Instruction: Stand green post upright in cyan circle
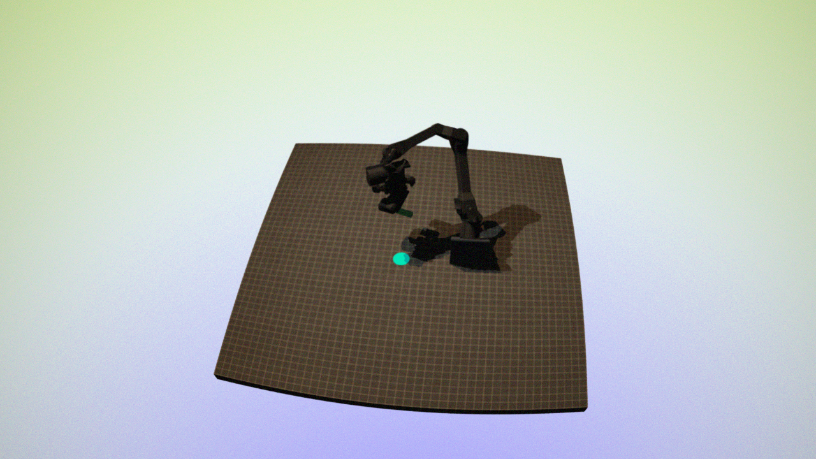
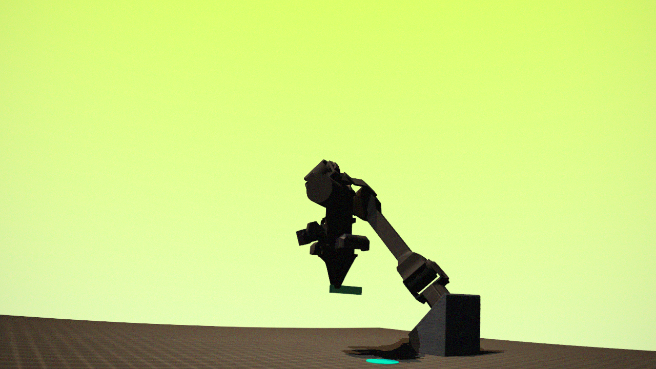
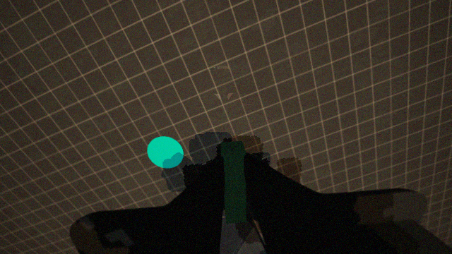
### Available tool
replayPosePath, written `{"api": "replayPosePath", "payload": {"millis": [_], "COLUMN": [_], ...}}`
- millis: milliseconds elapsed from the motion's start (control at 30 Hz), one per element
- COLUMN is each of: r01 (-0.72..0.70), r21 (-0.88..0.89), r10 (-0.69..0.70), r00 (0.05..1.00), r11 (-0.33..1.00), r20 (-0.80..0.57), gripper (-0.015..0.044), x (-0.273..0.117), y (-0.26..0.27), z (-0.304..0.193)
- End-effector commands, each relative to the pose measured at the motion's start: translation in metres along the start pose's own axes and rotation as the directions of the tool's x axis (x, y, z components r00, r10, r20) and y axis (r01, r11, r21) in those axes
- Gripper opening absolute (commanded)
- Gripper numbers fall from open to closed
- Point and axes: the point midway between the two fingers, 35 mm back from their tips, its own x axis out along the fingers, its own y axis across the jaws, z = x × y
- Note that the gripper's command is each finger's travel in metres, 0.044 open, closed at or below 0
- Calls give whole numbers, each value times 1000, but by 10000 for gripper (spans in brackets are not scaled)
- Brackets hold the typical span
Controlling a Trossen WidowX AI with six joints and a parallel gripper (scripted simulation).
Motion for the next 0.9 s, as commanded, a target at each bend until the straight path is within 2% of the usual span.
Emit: {"api": "replayPosePath", "payload": {"millis": [0,433,867], "r01": [-9,-14,-12], "r21": [-139,-491,-774], "r10": [9,14,12], "r00": [1000,1000,1000], "r11": [990,871,633], "r20": [-2,-4,-6], "gripper": [23,23,23], "x": [-2,-7,-10], "y": [12,40,67], "z": [-3,-14,-29]}}
